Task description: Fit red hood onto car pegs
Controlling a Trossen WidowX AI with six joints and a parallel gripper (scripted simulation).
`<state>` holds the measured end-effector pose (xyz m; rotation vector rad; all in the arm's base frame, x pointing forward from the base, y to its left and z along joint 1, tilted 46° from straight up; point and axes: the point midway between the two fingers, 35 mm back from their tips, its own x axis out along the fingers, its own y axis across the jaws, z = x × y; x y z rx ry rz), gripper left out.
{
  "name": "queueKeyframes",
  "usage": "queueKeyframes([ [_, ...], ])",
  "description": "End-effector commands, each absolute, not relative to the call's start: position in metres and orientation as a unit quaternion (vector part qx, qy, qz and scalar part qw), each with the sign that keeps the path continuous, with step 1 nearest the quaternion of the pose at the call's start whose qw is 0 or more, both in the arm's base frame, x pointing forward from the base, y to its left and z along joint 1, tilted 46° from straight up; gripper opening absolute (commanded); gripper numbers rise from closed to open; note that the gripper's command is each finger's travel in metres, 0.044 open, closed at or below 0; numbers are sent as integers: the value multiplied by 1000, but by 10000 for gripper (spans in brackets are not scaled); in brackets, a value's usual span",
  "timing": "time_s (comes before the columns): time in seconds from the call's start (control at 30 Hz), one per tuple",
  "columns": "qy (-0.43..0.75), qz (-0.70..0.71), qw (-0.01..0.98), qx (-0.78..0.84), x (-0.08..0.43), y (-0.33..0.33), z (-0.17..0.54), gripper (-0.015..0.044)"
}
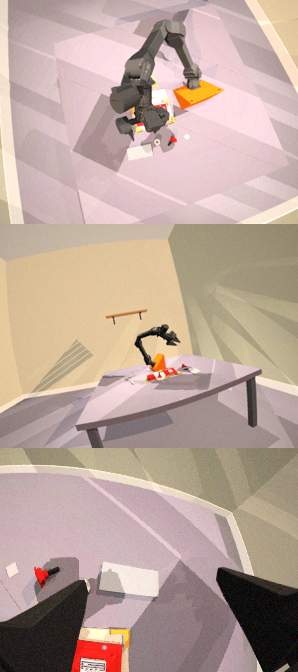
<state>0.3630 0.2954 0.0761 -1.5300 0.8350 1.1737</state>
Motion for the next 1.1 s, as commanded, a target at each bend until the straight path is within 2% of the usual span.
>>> queueKeyframes([
  [0.0, 477, 348, 577, -564, 371, 220, 88, 440],
  [0.33, 618, 47, 667, -413, 359, 90, 111, 440],
  [0.7, 615, -295, 688, -248, 310, -29, 143, 440],
  [1.07, 612, -308, 687, -242, 300, -30, 140, 440],
])
